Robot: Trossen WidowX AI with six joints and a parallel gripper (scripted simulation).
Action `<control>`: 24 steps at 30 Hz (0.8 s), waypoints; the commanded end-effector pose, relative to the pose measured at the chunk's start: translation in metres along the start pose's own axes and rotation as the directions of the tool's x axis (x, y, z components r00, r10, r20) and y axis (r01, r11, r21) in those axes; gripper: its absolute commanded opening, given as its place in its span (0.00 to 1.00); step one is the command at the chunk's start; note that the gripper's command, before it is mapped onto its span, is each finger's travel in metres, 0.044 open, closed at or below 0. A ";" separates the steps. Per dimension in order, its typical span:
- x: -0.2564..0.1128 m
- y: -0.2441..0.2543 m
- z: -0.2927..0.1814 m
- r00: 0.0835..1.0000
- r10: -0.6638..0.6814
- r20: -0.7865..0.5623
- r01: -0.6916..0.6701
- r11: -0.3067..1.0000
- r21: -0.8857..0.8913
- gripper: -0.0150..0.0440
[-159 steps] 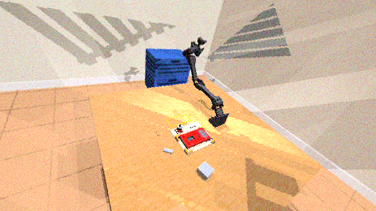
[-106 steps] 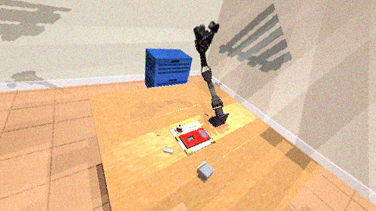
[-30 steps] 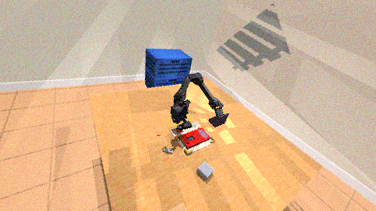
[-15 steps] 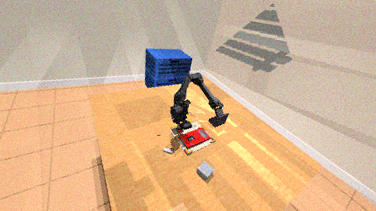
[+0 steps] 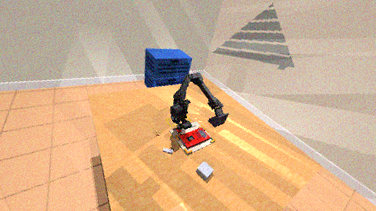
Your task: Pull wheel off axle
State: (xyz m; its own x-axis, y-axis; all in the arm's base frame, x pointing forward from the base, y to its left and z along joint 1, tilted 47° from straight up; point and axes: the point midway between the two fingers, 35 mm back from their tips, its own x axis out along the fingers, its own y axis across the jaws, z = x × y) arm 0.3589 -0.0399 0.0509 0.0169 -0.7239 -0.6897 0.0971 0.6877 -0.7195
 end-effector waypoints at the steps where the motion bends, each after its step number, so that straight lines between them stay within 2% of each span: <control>1: -0.002 0.000 0.001 1.000 0.002 0.000 -0.002 1.000 0.005 0.25; 24: -0.010 0.000 0.001 1.000 0.001 -0.001 -0.001 1.000 0.004 0.25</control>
State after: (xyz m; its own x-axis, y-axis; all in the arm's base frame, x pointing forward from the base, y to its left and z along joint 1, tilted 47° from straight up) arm 0.3589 -0.0357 0.0555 0.0133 -0.7251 -0.6885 0.0974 0.6862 -0.7209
